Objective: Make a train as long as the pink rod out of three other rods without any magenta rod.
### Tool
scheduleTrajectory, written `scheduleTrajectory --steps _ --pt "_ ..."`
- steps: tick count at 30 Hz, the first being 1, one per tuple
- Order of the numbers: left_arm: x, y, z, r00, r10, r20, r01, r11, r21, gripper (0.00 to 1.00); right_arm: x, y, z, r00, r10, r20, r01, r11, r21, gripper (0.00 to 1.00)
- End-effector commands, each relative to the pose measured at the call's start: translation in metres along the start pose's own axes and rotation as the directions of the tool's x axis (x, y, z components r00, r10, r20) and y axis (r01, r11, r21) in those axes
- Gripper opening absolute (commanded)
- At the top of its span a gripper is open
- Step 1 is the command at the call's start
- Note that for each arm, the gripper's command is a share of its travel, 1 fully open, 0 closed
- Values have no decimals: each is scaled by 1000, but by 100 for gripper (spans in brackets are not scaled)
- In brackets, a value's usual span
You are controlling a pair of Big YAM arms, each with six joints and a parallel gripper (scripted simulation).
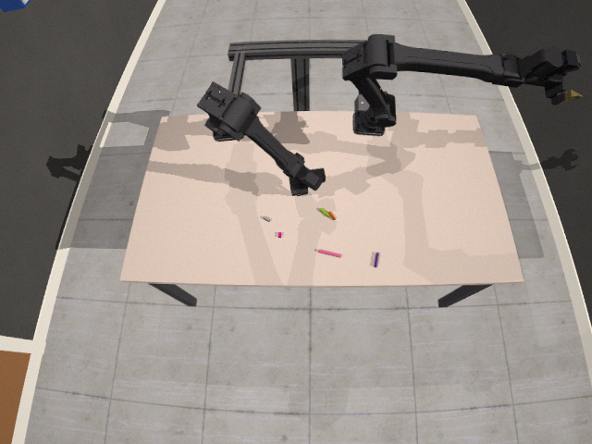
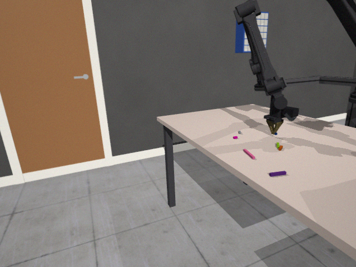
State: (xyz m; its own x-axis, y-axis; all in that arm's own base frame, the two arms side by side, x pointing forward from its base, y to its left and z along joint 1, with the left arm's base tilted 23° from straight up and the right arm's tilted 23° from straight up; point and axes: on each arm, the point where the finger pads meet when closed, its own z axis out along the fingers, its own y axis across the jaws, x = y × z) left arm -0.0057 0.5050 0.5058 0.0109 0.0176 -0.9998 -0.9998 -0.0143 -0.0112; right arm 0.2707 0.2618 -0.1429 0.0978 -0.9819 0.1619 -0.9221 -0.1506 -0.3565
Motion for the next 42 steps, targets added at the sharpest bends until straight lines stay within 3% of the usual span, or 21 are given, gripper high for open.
scheduleTrajectory --steps 1,42 --pt "-48 5 -1 996 12 88 -11 1000 -8 100 -6 -8 1 1000 4 20 -5 1000 12 4" --pt "-48 5 -1 996 12 88 -11 1000 -8 100 -8 -10 1 998 60 22 -61 998 12 4"
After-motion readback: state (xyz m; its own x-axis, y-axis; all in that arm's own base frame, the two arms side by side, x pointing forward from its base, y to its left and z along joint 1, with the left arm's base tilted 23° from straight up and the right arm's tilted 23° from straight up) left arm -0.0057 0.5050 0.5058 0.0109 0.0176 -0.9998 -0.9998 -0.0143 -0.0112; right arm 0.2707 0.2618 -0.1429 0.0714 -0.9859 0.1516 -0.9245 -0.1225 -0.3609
